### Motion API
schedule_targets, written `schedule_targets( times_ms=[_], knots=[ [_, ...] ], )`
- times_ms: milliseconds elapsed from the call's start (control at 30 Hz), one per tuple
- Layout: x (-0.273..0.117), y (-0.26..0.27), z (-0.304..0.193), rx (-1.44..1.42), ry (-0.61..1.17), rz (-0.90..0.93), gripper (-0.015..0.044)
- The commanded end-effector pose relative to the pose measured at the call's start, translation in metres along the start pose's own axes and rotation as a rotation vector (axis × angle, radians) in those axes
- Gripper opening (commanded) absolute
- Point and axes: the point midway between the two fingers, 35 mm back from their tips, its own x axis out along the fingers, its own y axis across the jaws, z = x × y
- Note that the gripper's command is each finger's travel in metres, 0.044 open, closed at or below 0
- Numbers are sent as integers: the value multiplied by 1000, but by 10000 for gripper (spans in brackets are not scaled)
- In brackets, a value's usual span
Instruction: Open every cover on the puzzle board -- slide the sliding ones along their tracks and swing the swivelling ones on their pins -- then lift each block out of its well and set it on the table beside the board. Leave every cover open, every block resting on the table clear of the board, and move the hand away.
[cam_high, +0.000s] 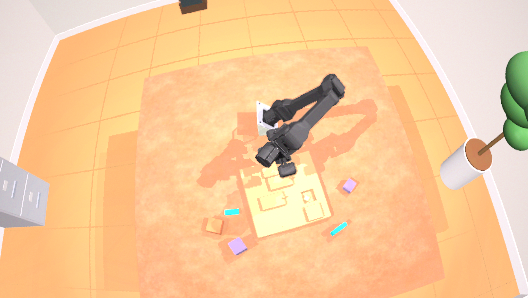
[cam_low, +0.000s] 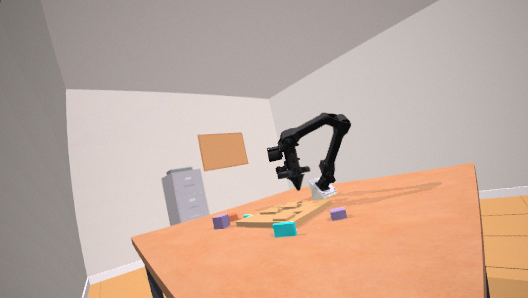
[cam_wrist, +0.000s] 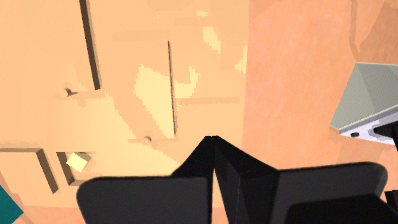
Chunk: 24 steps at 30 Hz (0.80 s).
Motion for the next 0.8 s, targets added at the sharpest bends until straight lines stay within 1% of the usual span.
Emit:
schedule_targets(
  times_ms=[0,433,767],
  knots=[
    [1,-1,0,6,-3,-4,0],
    [1,-1,1,6,-3,-4,0],
    [10,-1,1,7,-4,-4,0]
  ],
)
